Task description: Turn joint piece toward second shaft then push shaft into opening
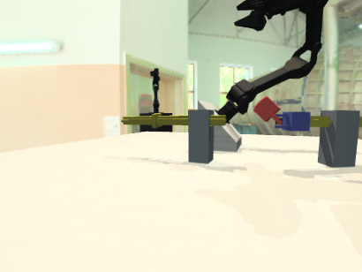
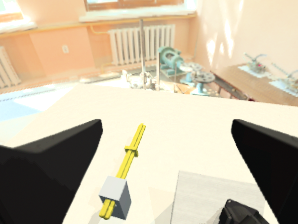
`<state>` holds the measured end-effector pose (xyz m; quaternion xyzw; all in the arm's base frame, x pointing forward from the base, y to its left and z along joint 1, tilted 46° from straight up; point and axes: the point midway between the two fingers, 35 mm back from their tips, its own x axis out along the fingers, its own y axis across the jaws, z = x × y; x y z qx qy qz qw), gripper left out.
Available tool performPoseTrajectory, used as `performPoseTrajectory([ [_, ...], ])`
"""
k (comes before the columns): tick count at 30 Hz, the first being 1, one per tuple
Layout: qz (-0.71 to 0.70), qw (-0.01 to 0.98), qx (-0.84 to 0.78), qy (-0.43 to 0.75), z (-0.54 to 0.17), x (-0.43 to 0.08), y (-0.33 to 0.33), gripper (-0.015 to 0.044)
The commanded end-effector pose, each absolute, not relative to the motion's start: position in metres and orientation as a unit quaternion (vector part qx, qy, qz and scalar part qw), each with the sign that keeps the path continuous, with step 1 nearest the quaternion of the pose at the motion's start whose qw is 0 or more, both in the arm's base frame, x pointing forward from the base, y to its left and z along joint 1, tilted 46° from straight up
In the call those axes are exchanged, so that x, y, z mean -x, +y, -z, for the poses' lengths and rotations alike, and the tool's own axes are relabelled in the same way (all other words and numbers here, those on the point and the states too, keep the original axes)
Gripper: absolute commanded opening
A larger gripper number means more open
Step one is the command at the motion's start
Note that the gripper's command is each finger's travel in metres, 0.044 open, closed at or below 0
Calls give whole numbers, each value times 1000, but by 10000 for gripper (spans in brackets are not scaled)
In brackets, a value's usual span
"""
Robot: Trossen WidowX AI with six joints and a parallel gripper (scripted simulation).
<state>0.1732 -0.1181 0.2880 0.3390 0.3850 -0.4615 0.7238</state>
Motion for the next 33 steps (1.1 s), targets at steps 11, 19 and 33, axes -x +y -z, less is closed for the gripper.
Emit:
performPoseTrajectory([
  [11, 307, 729, -278, 545, -246, -200, -96, 440],
  [19, 195, 724, -248, 614, -225, -212, -80, 440],
  [33, -29, 705, -216, 675, -192, -231, -49, 440],
])
